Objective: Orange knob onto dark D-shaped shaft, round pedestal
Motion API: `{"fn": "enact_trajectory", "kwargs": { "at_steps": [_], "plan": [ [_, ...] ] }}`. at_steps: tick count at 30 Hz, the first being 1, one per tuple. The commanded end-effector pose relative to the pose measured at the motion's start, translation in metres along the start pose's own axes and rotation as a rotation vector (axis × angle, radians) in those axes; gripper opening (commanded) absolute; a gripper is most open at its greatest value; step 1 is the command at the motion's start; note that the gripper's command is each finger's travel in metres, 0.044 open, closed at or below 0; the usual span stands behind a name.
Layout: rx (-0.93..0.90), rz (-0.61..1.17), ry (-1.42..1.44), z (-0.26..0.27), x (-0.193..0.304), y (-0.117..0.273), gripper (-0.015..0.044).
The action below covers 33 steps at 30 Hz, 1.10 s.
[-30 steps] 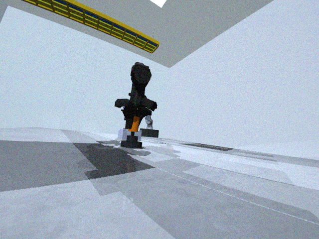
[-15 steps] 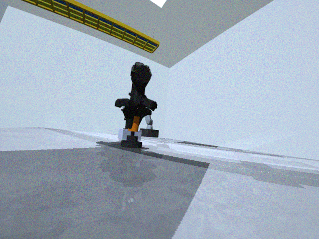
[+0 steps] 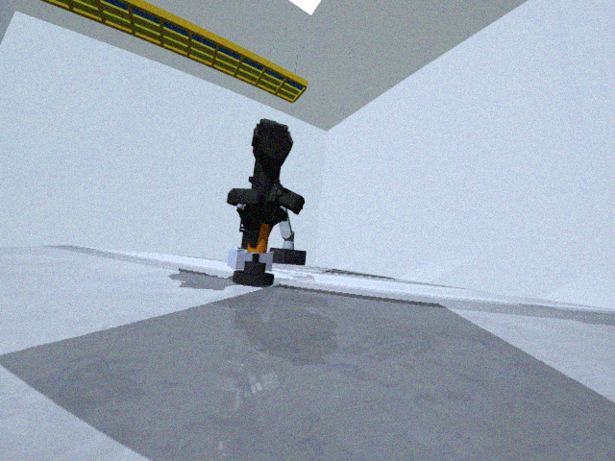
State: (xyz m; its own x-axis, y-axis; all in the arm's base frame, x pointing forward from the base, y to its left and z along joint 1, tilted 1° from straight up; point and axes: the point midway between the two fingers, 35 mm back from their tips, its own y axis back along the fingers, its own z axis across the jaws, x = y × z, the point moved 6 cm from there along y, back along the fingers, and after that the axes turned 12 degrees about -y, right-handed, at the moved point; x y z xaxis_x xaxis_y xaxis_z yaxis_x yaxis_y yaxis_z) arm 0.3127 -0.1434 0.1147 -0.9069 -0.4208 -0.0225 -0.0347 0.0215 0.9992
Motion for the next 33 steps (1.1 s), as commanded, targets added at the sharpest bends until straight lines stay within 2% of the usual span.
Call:
{"fn": "enact_trajectory", "kwargs": {
  "at_steps": [1, 33],
  "plan": [
    [0.002, -0.004, 0.009, -0.0001, -0.0003, -0.0007, 0.0000],
    [0.001, -0.004, 0.009, 0.0019, 0.0017, -0.0008, 0.0000]
  ]
}}
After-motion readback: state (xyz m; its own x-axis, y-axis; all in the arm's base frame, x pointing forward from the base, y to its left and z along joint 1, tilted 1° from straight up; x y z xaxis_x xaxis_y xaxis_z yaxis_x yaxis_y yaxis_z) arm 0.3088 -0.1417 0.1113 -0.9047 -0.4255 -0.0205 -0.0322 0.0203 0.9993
